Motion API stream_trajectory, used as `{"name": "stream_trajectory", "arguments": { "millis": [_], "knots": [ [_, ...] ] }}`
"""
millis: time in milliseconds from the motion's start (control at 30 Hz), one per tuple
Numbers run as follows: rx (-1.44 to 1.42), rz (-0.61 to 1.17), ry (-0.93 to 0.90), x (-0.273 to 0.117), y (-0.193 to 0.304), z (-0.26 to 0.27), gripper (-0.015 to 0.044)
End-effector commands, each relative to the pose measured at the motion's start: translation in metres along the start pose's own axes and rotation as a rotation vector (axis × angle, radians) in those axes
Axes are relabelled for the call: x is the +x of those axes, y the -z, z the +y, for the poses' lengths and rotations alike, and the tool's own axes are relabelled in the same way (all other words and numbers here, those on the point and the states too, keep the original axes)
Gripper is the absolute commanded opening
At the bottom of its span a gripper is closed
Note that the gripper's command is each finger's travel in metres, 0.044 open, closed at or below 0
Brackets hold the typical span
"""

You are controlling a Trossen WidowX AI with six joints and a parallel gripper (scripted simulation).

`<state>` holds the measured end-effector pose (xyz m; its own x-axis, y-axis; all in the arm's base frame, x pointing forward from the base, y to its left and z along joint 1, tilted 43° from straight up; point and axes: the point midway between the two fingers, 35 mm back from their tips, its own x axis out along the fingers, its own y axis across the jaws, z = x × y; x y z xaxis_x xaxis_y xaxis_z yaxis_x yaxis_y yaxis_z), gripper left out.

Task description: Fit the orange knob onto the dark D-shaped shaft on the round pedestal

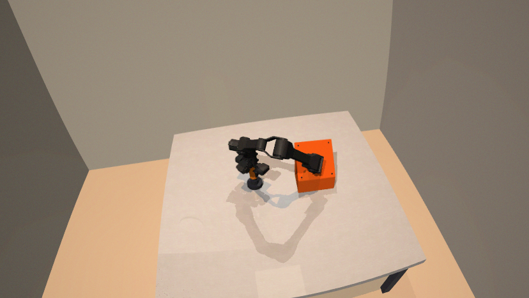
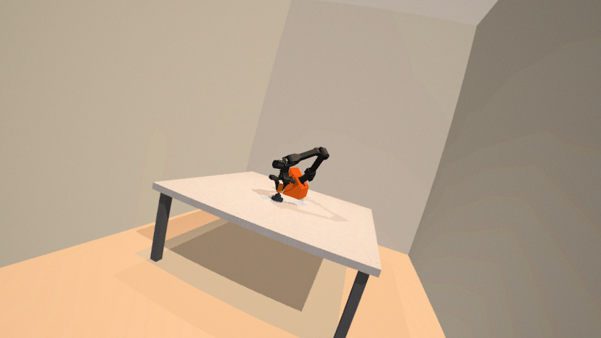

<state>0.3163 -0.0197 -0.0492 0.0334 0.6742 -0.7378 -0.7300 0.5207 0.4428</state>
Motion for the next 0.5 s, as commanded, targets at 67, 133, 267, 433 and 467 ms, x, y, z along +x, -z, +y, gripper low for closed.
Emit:
{"name": "stream_trajectory", "arguments": {
  "millis": [67, 133, 267, 433, 467],
  "knots": [
    [-0.005, -0.004, 0.003, -0.0029, -0.0002, 0.0016, 0.0000],
    [-0.005, -0.004, 0.003, -0.0039, -0.0007, 0.0014, 0.0000],
    [-0.005, -0.004, 0.003, -0.0051, -0.0013, 0.0011, 0.0000],
    [-0.005, -0.004, 0.003, -0.0045, -0.0024, -0.0008, 0.0000],
    [-0.005, -0.004, 0.003, -0.0042, -0.0024, -0.0010, 0.0000]
  ]
}}
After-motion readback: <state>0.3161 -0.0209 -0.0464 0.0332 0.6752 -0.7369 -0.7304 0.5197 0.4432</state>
